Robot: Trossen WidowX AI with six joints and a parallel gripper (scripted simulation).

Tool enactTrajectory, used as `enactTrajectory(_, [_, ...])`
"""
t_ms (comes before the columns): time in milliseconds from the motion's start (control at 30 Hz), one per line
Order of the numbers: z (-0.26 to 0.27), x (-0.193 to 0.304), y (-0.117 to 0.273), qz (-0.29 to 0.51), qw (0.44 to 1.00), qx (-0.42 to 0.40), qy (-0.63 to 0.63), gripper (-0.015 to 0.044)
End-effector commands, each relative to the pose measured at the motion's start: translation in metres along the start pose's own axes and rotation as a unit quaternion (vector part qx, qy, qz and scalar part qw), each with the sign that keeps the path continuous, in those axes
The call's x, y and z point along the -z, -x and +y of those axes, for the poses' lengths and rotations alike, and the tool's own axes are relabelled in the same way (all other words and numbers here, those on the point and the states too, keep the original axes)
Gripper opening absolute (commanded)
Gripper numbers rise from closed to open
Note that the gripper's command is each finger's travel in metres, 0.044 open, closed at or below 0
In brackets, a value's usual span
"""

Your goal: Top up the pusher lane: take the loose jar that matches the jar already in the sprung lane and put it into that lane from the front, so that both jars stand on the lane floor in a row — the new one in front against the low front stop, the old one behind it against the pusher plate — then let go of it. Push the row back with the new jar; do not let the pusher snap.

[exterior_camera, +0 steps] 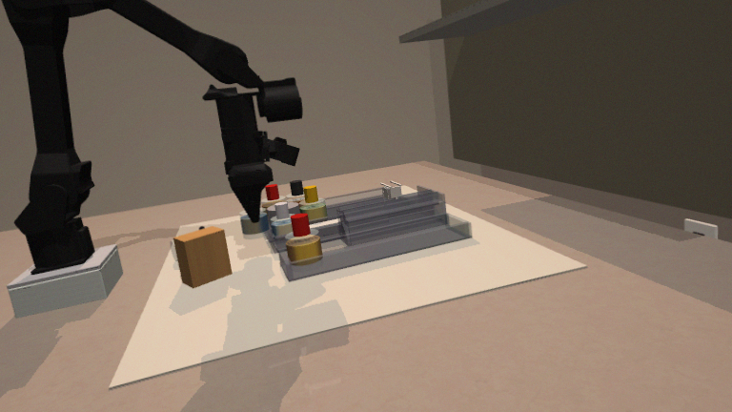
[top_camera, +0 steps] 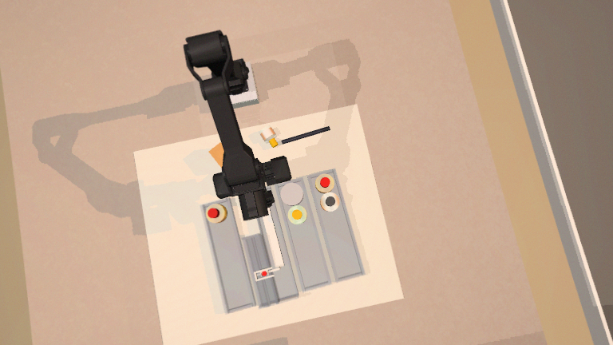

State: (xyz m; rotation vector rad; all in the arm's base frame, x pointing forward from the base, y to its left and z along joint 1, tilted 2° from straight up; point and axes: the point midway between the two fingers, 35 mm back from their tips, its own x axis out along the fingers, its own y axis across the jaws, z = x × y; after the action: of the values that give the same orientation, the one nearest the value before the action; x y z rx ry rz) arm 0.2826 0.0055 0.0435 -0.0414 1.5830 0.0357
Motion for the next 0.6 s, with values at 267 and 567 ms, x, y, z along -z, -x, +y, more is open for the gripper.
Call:
enactTrajectory(267, [-0.0003,-0.0078,0.0021,-0.005,1.0,0.001,0.002,0.0])
enactTrajectory(567, [-0.0003,-0.0113,0.0022,-0.005,1.0,0.001,0.002,0.0])
